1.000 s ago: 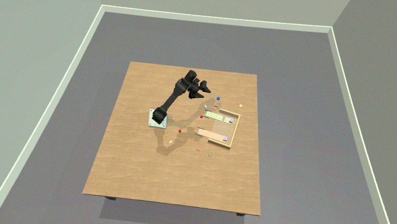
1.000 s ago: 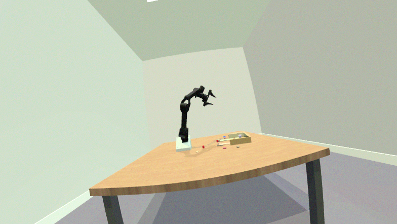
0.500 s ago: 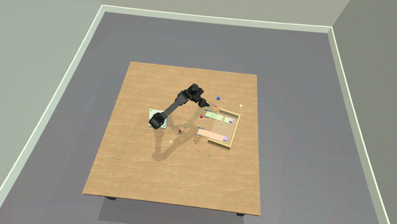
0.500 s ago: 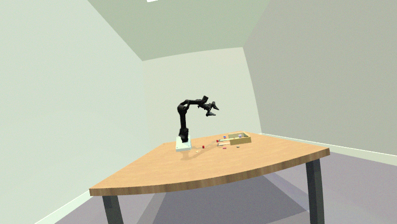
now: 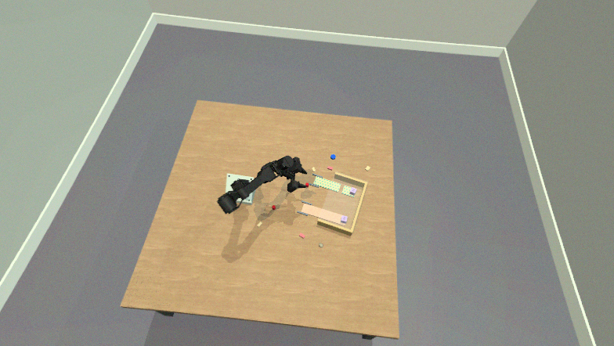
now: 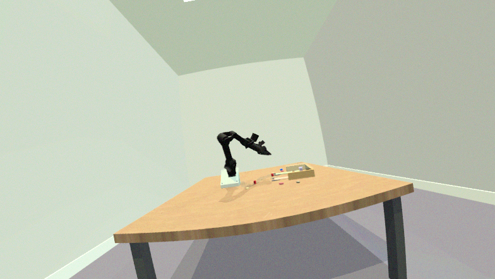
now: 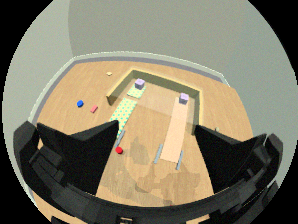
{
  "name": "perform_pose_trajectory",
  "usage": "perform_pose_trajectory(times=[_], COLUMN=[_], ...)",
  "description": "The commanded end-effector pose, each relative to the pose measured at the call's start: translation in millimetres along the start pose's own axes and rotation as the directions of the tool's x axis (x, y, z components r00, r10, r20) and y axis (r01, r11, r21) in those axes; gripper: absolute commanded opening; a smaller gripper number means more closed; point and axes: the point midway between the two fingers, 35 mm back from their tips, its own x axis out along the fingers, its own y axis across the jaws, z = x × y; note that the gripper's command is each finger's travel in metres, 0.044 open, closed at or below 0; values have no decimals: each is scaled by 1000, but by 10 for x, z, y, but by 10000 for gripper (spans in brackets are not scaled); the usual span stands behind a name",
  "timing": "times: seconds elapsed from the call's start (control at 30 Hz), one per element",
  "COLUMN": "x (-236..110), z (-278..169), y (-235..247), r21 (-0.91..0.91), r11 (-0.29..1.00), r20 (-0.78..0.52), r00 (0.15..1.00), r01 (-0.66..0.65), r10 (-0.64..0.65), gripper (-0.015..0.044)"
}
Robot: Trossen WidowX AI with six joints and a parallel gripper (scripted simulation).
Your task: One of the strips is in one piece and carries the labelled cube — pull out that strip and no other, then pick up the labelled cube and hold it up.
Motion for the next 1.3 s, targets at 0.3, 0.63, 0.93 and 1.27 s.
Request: perform_pose_trajectory(times=[0.3,0.63,0.93,1.27], x=[1,580,987,984], z=[-10,-147,-583,-682], y=[-16,-199,-634,-722], r21=[53,130,198,195], r11=[999,991,965,960], r20=[11,-358,-755,-806], r00=[1000,933,655,590], r01=[-5,23,174,201], r10=[4,25,37,40], gripper=[374,111,0,0])
